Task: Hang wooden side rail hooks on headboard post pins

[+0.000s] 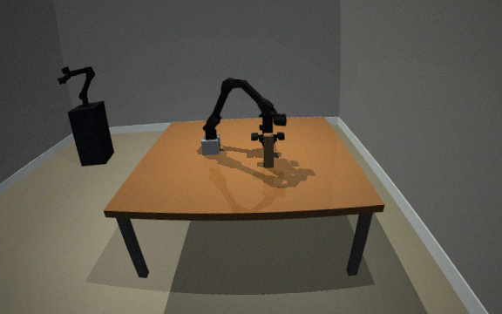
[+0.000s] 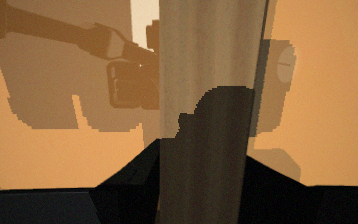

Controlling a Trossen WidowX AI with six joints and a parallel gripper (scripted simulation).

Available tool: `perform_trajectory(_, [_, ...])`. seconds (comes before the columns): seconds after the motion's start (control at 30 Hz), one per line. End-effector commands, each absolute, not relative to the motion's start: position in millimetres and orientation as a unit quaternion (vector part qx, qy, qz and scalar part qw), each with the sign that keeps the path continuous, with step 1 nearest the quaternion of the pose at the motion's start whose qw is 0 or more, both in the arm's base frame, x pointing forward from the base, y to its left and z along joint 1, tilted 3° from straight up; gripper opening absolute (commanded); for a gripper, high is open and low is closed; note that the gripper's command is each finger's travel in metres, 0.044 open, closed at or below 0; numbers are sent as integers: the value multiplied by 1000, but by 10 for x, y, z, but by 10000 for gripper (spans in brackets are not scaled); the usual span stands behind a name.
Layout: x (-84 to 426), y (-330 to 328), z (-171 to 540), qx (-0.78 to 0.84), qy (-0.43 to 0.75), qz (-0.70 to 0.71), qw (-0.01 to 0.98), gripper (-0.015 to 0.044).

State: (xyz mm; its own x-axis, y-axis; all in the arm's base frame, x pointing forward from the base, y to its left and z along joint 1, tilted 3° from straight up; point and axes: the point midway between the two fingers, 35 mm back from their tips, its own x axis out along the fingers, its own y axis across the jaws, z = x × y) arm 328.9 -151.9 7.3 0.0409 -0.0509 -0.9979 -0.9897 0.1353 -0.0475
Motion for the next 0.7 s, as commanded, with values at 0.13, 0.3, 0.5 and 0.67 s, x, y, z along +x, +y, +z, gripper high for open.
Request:
perform_trajectory(0.13, [3301,-1537,105,-491,533,439,531,0])
perform_trajectory(0.3, [3304,-1540,110,-491,533,439,531,0])
perform_trajectory(0.5, [3307,-1545,114,-491,533,439,531,0])
perform_trajectory(0.67, [3311,-1550,118,-491,533,439,531,0])
